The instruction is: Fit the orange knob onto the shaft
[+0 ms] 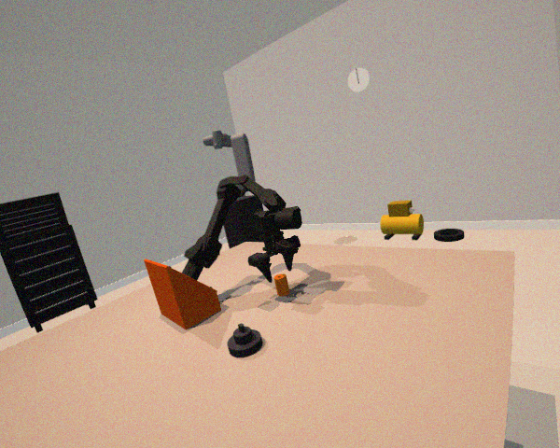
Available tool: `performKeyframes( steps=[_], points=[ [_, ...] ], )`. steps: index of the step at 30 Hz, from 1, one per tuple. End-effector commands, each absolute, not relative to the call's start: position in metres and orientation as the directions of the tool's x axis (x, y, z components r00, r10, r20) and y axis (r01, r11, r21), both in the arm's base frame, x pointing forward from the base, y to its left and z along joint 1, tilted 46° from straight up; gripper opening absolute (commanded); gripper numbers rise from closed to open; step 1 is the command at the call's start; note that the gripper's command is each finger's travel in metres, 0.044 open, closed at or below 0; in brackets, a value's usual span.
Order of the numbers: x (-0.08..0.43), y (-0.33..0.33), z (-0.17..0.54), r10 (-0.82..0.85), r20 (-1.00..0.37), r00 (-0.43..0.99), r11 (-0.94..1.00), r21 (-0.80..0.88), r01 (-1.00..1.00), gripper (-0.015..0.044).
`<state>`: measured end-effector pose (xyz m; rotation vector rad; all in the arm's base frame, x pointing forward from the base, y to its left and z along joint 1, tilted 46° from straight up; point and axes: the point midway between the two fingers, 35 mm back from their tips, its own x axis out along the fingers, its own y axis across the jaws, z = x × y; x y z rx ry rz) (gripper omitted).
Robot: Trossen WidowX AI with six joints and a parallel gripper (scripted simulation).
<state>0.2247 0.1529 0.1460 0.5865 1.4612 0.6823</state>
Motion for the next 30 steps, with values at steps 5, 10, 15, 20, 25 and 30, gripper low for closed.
performKeyframes(
  steps=[5,10,15,20,25,30],
  points=[
    [0.225,0.162,0.135,0.723,-0.691,-0.014,0.689,0.722,-0.054,0.044],
    [0.225,0.168,0.13,0.723,-0.69,-0.014,0.689,0.723,-0.054,0.044],
    [0.224,0.174,0.124,0.724,-0.69,-0.013,0.688,0.724,-0.053,0.044],
    [0.224,0.18,0.119,0.725,-0.688,-0.013,0.687,0.725,-0.053,0.044],
    [0.223,0.186,0.113,0.727,-0.686,-0.012,0.685,0.727,-0.052,0.044],
    [0.222,0.19,0.11,0.729,-0.685,-0.012,0.683,0.728,-0.052,0.044]
  ],
)
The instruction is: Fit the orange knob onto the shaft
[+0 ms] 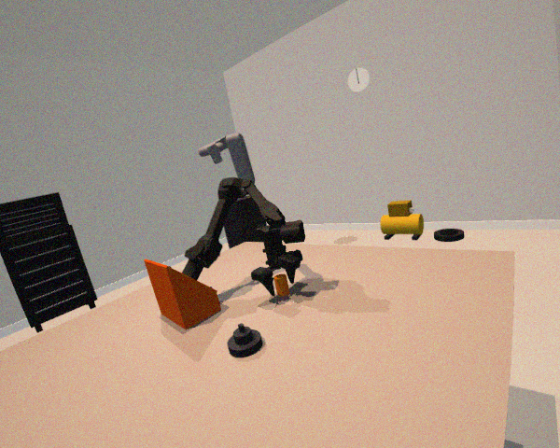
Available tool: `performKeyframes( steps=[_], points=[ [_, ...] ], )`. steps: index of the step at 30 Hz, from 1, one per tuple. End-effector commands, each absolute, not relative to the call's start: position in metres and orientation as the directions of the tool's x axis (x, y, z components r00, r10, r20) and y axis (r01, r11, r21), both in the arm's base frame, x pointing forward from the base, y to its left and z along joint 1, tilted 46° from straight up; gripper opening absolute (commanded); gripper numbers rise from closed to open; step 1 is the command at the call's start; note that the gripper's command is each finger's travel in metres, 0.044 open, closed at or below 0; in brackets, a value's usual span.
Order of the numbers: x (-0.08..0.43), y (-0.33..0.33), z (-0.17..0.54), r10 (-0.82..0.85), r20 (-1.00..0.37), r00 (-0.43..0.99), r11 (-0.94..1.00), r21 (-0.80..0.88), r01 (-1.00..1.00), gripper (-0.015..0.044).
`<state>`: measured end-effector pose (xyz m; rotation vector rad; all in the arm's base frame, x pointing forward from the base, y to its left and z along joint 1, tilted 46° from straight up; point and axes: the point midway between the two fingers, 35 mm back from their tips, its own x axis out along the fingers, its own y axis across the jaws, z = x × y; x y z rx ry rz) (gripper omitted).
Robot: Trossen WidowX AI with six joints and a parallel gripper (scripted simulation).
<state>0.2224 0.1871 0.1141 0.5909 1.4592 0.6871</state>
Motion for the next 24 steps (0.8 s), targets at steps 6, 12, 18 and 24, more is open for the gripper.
performKeyframes(
  steps=[6,12,18,24],
  points=[
    [0.222,0.19,0.11,0.729,-0.685,-0.012,0.683,0.728,-0.052,0.0282],
    [0.222,0.19,0.11,0.729,-0.685,-0.012,0.683,0.728,-0.052,0.0164],
    [0.222,0.19,0.11,0.729,-0.685,-0.012,0.683,0.728,-0.052,0.0105],
    [0.228,0.172,0.123,0.718,-0.696,-0.011,0.694,0.718,-0.056,0.0]
  ],
)
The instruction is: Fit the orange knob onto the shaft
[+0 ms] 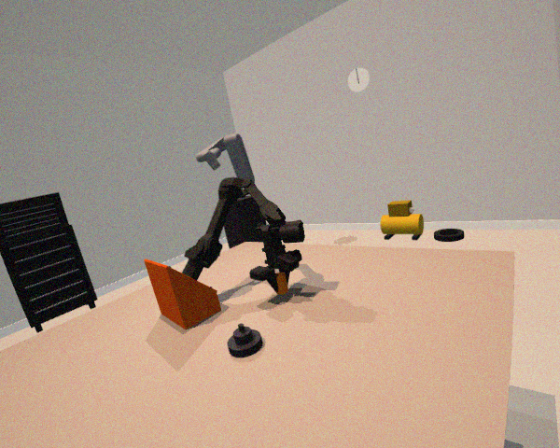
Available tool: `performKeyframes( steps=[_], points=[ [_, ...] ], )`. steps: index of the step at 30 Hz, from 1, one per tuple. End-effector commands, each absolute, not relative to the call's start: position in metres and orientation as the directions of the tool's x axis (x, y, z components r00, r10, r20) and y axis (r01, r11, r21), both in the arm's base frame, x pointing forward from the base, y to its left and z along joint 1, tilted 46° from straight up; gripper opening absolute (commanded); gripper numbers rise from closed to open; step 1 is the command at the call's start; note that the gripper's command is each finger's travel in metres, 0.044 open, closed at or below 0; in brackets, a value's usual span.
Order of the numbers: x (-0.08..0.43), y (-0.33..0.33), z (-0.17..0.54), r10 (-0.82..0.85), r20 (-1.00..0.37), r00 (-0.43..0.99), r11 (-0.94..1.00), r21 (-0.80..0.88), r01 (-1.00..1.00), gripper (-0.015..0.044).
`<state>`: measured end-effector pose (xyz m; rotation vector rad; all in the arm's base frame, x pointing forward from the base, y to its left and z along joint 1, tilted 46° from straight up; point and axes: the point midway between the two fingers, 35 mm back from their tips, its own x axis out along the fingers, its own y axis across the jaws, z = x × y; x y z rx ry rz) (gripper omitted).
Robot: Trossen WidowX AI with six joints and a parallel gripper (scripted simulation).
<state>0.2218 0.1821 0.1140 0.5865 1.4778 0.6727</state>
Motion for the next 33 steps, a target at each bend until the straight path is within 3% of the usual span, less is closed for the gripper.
performKeyframes(
  steps=[1,21,33],
  points=[
    [0.229,0.168,0.126,0.717,-0.697,-0.011,0.696,0.716,-0.057,0.0],
    [0.222,0.09,0.202,0.722,-0.691,-0.014,0.69,0.722,-0.05,0.0],
    [0.234,0.081,0.196,0.722,-0.692,-0.012,0.691,0.722,-0.05,0.0]
  ],
)
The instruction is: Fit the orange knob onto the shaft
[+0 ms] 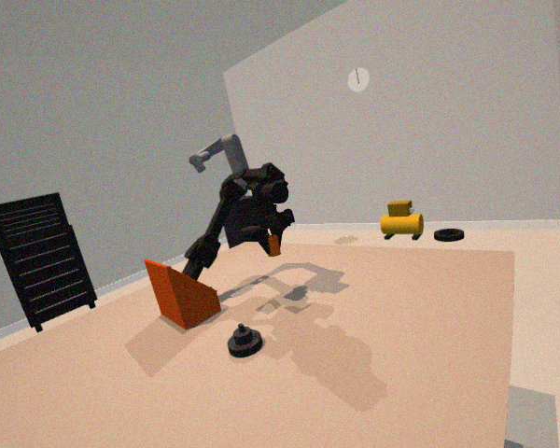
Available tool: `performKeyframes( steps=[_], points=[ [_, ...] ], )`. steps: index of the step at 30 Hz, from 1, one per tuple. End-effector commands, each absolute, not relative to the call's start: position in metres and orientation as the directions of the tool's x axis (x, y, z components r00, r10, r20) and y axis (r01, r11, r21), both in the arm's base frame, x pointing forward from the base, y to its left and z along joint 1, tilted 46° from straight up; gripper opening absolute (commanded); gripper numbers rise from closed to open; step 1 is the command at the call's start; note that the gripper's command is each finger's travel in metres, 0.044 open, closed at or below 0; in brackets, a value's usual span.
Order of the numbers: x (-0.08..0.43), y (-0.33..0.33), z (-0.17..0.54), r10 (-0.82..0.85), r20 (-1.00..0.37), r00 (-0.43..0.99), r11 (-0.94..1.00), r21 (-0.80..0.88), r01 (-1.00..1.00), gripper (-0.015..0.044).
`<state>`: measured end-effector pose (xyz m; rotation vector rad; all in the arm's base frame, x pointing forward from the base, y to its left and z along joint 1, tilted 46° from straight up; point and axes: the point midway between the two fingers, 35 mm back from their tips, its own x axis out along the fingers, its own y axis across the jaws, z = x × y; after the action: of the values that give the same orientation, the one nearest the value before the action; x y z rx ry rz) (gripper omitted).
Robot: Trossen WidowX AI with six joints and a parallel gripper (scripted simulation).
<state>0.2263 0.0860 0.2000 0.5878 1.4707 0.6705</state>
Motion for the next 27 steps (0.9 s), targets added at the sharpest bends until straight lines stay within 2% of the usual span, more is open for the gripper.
performKeyframes(
  steps=[1,27],
  points=[
    [0.236,0.08,0.195,0.722,-0.692,-0.011,0.691,0.721,-0.05,0.0],
    [0.287,0.042,0.143,0.705,-0.709,-0.009,0.708,0.705,-0.031,0.0]
  ],
)
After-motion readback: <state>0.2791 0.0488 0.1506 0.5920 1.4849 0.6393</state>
